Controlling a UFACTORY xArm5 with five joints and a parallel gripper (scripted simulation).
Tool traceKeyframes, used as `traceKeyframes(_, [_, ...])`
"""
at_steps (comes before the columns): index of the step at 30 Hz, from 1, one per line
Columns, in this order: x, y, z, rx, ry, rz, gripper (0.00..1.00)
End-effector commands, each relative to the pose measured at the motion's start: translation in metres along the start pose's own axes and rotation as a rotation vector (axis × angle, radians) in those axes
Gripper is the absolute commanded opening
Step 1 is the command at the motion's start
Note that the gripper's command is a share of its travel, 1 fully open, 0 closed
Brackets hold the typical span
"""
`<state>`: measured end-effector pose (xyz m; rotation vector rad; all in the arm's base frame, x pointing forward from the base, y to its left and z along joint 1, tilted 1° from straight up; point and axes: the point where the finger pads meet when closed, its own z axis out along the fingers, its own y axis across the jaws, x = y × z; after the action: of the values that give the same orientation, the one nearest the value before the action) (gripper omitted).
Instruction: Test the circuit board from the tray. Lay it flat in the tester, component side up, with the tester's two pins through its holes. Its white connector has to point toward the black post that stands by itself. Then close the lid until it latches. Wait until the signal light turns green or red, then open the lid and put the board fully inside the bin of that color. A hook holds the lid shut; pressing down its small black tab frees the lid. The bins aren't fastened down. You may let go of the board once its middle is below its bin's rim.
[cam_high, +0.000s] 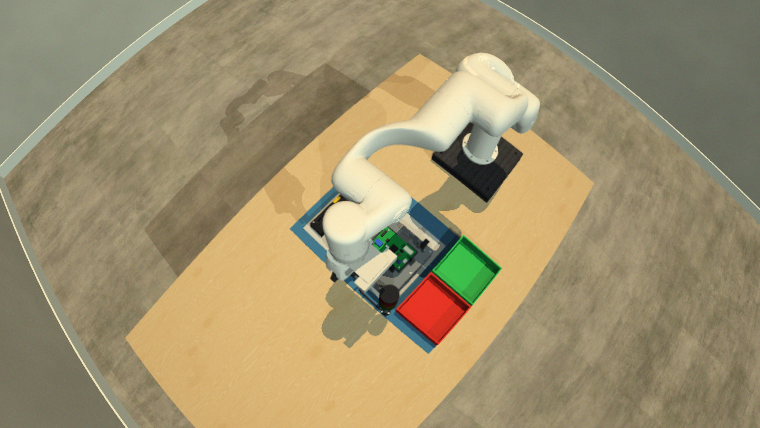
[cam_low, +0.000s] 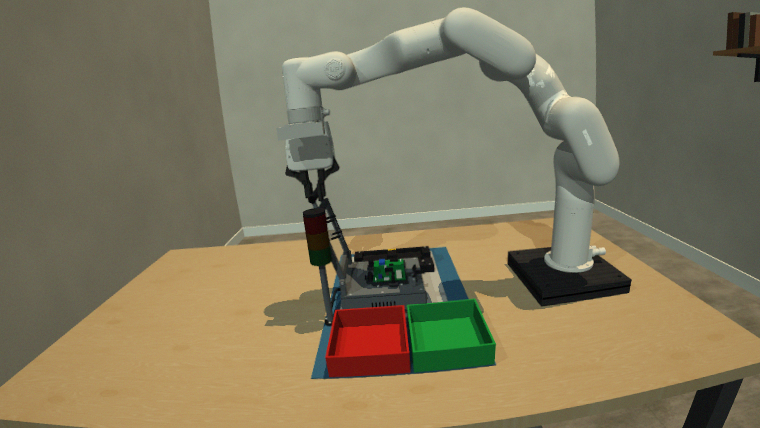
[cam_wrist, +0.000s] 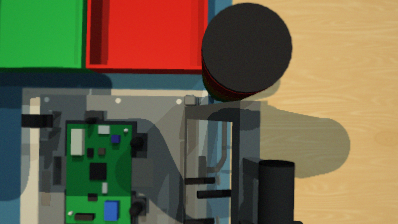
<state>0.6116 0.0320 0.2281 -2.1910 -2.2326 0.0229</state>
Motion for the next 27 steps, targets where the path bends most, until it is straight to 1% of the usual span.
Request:
traceKeyframes(1, [0.0000, 0.0005, -0.0022, -0.004, 0.000, 0.000, 0.00])
traceKeyframes(27, [0.0000, -0.0070, -0.0040, -0.004, 0.000, 0.000, 0.00])
